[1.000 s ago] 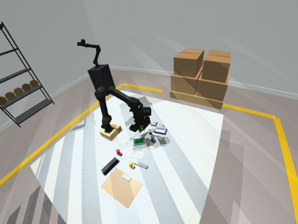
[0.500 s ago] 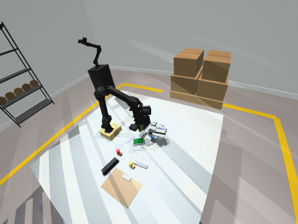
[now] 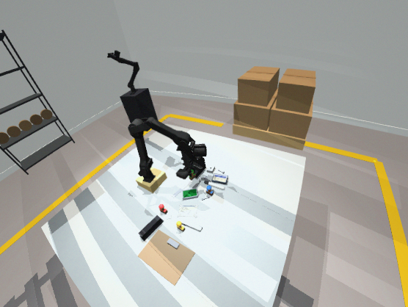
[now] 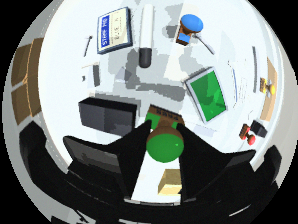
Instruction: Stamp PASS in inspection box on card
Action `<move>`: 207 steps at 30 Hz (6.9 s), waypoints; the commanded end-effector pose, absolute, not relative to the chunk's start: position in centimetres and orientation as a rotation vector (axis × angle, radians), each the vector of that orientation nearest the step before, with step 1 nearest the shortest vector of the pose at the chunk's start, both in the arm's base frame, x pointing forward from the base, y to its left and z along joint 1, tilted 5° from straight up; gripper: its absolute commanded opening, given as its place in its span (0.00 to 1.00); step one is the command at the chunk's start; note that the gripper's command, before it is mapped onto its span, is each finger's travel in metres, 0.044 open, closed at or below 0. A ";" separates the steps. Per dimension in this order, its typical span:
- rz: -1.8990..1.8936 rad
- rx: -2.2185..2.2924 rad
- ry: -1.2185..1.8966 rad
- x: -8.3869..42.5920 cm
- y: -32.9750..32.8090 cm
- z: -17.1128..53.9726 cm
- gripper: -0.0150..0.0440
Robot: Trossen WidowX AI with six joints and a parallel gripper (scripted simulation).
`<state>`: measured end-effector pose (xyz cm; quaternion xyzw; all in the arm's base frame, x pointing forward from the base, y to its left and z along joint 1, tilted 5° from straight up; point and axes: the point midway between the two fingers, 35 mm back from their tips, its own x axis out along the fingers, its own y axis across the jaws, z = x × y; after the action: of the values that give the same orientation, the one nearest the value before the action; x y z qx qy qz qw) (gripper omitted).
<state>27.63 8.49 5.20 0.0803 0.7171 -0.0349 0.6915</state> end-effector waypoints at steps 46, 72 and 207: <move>-0.077 0.175 1.600 28.8 -0.2 5.9 0.25; -0.078 0.178 1.600 28.8 -0.1 4.2 0.25; -0.080 0.178 1.600 28.5 0.2 0.1 0.25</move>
<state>28.47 0.20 0.29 0.0799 0.7171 -0.0344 0.6916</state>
